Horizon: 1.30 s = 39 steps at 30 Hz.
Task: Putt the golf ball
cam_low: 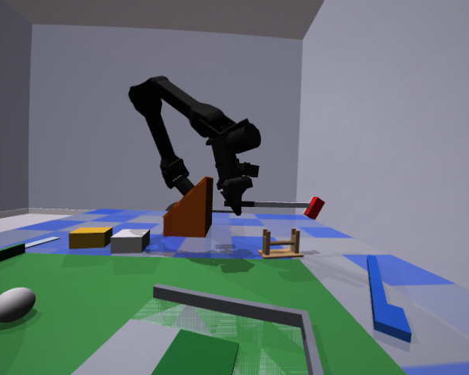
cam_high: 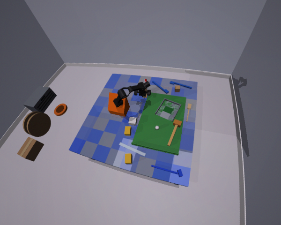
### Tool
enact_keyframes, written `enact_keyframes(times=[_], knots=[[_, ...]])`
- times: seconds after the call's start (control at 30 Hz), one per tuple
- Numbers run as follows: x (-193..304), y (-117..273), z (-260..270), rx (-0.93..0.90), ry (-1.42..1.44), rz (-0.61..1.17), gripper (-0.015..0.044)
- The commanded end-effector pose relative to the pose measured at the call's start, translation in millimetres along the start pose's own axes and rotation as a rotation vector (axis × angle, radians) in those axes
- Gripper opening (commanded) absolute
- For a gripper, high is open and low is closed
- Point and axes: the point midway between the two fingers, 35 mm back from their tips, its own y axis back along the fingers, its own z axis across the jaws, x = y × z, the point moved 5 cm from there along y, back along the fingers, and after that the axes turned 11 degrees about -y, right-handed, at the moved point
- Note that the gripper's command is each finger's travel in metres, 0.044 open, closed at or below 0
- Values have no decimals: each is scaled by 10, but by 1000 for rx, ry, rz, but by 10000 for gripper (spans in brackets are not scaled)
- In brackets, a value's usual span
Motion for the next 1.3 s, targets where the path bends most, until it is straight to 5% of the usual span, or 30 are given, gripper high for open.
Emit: enact_keyframes(times=[0.0, 1.27], knots=[[-15, 131, 13, -5, -11, -9, 0], [2122, 890, -463, 193, -1478, 86, 0]])
